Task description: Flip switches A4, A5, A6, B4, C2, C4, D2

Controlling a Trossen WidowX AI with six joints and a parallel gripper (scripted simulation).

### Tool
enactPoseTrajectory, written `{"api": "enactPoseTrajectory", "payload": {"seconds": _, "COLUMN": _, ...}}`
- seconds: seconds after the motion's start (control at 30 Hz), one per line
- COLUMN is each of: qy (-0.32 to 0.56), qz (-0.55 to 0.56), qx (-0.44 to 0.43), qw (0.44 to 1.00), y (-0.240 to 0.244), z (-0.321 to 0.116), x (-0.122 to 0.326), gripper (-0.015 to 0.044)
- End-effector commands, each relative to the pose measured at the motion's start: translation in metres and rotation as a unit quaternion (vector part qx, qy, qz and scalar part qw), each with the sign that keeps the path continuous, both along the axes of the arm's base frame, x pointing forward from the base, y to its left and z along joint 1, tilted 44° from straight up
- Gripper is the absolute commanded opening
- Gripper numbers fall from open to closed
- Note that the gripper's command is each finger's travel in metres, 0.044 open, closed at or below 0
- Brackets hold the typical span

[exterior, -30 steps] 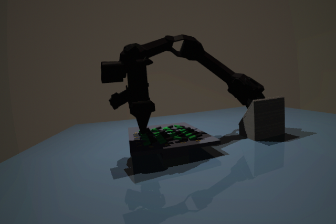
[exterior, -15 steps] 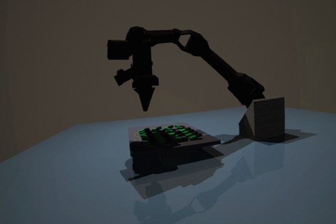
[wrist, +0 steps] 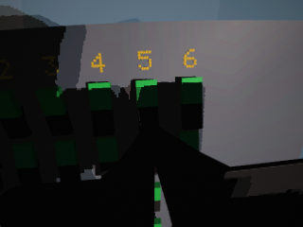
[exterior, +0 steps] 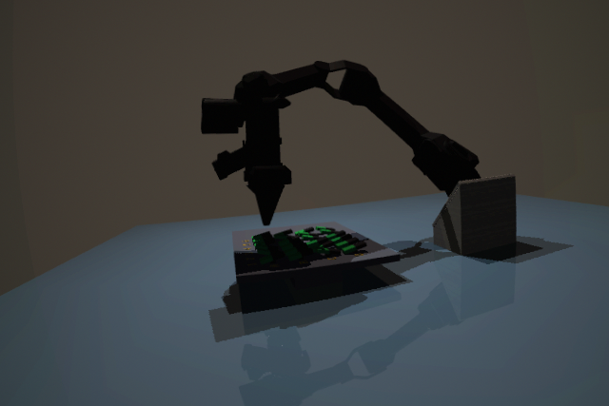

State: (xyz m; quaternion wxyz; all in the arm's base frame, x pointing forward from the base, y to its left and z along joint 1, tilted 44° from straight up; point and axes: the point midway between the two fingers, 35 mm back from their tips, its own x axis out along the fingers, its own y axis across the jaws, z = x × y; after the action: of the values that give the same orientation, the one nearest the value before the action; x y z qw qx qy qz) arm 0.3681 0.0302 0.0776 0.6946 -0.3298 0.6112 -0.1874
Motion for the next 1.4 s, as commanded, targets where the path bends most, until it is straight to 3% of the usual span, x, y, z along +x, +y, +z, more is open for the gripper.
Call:
{"api": "enactPoseTrajectory", "payload": {"seconds": 0.0, "qy": 0.002, "qz": 0.002, "qx": -0.003, "qw": 1.0, "y": -0.0032, "z": -0.0032, "x": -0.0007, "gripper": 0.0}}
{"api": "enactPoseTrajectory", "payload": {"seconds": 1.37, "qy": 0.002, "qz": 0.002, "qx": -0.004, "qw": 1.0, "y": -0.012, "z": -0.0126, "x": 0.0014, "gripper": 0.0}}
